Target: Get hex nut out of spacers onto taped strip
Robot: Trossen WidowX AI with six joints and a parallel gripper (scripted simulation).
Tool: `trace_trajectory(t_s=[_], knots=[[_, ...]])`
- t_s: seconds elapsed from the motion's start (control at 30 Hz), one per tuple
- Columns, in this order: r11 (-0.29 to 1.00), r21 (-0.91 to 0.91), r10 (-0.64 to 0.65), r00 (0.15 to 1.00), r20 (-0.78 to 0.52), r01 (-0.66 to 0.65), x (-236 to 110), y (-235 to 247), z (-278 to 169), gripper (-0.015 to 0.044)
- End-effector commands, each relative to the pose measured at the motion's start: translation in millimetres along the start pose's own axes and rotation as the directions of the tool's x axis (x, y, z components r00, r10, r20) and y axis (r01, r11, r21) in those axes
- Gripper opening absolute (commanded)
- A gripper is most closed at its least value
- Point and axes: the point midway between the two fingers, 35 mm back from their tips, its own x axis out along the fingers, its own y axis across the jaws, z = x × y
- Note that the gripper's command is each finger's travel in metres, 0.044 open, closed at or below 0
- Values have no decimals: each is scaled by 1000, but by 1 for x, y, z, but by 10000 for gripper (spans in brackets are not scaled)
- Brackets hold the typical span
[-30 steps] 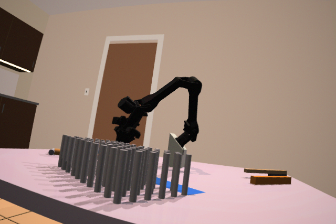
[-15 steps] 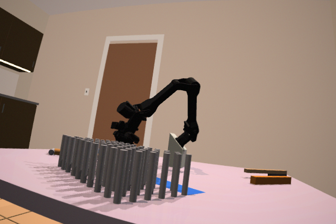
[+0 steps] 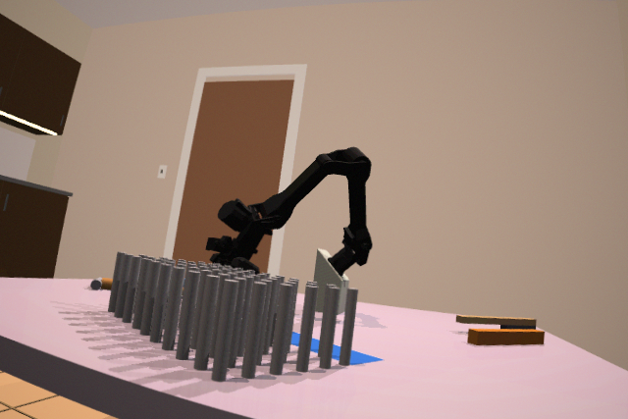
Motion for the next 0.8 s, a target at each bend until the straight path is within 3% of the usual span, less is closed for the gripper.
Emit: trace_trajectory(t_s=[0.0, 0.33, 0.47, 0.7, 0.77], knots=[[1000, 3, 4, 1000, -6, -4, 7, 0, -6, 280], [1000, 3, 5, 1000, -7, -5, 18, 0, -13, 280], [1000, 3, 5, 1000, -7, -5, 18, 0, -13, 175], [1000, 3, 5, 1000, -7, -5, 18, 0, -13, 128], [1000, 3, 4, 1000, -6, -4, 15, 0, -10, 76]])
